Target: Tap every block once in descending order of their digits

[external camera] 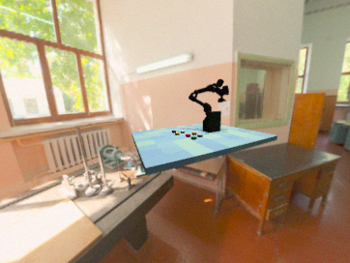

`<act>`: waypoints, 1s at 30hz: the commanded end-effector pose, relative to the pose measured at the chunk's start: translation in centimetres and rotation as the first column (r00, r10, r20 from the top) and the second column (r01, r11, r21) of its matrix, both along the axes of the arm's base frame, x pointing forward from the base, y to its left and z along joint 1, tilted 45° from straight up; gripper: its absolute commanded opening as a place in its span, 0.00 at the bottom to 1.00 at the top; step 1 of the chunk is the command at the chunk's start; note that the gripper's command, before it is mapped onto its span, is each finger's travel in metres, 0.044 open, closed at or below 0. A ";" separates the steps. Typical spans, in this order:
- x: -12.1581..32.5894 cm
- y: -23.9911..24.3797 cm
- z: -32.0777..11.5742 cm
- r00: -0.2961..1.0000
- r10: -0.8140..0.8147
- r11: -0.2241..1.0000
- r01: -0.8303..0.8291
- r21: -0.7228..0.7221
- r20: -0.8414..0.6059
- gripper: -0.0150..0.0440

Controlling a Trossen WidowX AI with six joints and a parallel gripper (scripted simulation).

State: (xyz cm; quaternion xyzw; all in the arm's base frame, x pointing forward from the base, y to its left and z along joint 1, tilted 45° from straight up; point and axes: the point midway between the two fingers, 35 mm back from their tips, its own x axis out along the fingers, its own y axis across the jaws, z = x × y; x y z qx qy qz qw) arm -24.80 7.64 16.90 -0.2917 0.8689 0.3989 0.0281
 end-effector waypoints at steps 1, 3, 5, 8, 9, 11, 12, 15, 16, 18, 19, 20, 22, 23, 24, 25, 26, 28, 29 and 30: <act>0.0 0.3 -0.1 1.000 -0.011 1.000 0.011 0.006 0.005 0.93; 0.5 2.6 -1.0 0.995 -0.095 0.994 0.092 0.057 0.044 0.93; 1.8 6.0 -2.2 0.970 -0.218 0.970 0.204 0.136 0.104 0.93; 4.8 10.7 -4.1 0.901 -0.387 0.908 0.335 0.252 0.196 0.93; 6.0 12.1 -4.8 0.870 -0.438 0.883 0.369 0.289 0.228 0.93; 8.5 14.3 -5.8 0.808 -0.517 0.839 0.415 0.351 0.282 0.93; 9.8 15.3 -6.3 0.774 -0.553 0.818 0.433 0.380 0.309 0.93; 14.1 17.6 -7.7 0.659 -0.640 0.759 0.465 0.455 0.395 0.93; 15.6 18.2 -8.2 0.617 -0.663 0.743 0.470 0.477 0.424 0.93; 18.8 19.0 -9.0 0.531 -0.697 0.715 0.473 0.514 0.481 0.93; 20.4 19.3 -9.4 0.486 -0.710 0.704 0.472 0.530 0.510 0.93; 22.0 19.5 -9.8 0.441 -0.719 0.695 0.469 0.544 0.538 0.93; 25.3 19.5 -10.5 0.350 -0.726 0.684 0.461 0.566 0.592 0.93; 27.0 19.4 -10.8 0.304 -0.724 0.681 0.456 0.573 0.618 0.93; 28.6 19.2 -11.1 0.259 -0.719 0.680 0.450 0.579 0.644 0.93; 30.2 18.9 -11.4 0.215 -0.711 0.682 0.444 0.581 0.669 0.93; 31.8 18.4 -11.6 0.172 -0.699 0.685 0.439 0.582 0.694 0.93; 35.0 17.3 -12.0 0.087 -0.666 0.696 0.430 0.575 0.741 0.93; 36.5 16.7 -12.2 0.047 -0.645 0.704 0.426 0.568 0.763 0.93; 37.9 15.9 -12.3 0.009 -0.620 0.713 0.424 0.559 0.784 0.93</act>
